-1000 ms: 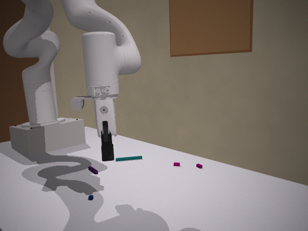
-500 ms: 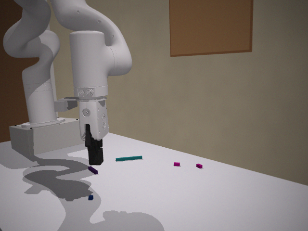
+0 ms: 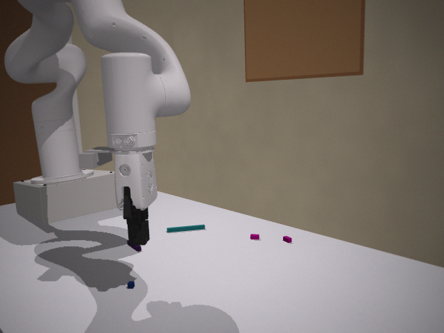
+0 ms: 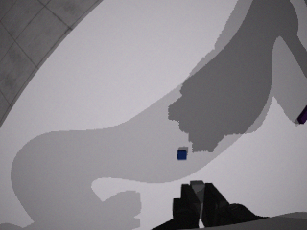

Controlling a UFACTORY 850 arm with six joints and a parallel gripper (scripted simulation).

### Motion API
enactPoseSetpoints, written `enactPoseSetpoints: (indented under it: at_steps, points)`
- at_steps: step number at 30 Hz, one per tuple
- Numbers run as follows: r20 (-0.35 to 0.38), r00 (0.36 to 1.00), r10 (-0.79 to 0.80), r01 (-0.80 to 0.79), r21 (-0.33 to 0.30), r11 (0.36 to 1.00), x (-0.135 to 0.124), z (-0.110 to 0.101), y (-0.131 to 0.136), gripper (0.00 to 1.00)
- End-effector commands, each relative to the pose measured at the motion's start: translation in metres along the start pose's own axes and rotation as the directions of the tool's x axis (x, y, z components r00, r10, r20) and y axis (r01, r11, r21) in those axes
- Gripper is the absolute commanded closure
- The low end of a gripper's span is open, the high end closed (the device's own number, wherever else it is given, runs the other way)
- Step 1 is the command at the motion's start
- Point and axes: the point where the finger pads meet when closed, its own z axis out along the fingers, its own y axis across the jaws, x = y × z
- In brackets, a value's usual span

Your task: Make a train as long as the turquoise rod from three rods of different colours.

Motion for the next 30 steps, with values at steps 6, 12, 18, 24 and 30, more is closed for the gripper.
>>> enactPoseSetpoints:
  at_steps: [6, 12, 18, 24, 30]
  points:
    - [0.001, 1.0, 0.0, 0.0, 0.002, 1.0, -0.001, 0.027, -0.001, 0.96]
    - [0.001, 1.0, 0.0, 0.0, 0.002, 1.0, -0.002, 0.053, -0.001, 0.96]
    - [0.001, 1.0, 0.0, 0.0, 0.002, 1.0, -0.002, 0.065, -0.001, 0.96]
    - [0.001, 1.0, 0.0, 0.0, 0.002, 1.0, -0.002, 0.073, -0.002, 0.96]
    - [0.001, 1.0, 0.0, 0.0, 0.002, 1.0, -0.002, 0.074, -0.002, 0.96]
